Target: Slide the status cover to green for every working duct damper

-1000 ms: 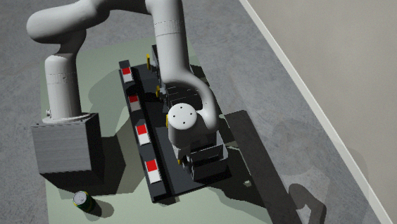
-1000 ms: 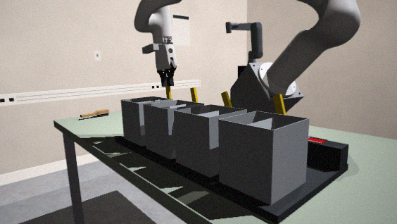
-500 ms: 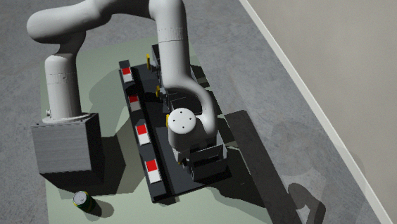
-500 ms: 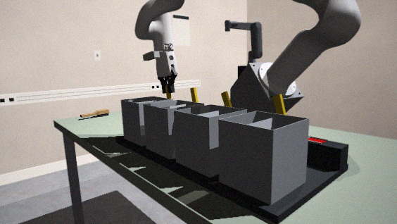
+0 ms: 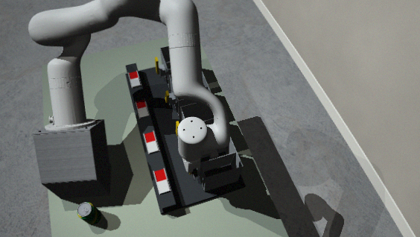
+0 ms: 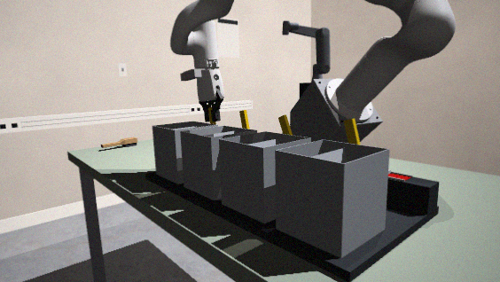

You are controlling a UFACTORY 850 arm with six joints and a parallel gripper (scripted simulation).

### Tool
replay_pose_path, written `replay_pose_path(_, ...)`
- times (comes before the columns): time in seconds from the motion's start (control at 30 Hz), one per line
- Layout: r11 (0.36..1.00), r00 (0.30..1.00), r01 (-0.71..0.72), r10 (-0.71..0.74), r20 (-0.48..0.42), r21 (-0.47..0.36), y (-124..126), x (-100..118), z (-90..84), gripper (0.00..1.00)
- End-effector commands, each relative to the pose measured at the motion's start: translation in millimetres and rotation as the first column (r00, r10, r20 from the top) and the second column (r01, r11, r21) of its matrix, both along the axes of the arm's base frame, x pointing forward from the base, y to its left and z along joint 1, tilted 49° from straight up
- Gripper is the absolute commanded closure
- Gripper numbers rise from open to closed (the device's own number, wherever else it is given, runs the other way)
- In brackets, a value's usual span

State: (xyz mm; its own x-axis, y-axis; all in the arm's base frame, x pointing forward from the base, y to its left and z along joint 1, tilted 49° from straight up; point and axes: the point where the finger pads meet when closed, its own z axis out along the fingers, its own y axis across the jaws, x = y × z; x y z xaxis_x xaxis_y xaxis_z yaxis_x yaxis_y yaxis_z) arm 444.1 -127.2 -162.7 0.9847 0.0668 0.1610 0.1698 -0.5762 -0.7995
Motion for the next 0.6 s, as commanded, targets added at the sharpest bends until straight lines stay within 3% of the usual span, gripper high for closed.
replay_pose_path(0.0, 1.000, 1.000, 0.001, -0.001, 0.002, -0.001, -0.1, 0.9, -0.3, 0.61)
replay_pose_path(0.47, 1.000, 1.000, 0.001, -0.001, 0.002, -0.001, 0.0, 0.9, -0.4, 0.61)
replay_pose_path(0.5, 1.000, 1.000, 0.001, -0.001, 0.002, -0.001, 0.0, 0.9, -0.4, 0.81)
replay_pose_path(0.57, 1.000, 1.000, 0.001, -0.001, 0.002, -0.001, 0.0, 0.9, -0.4, 0.81)
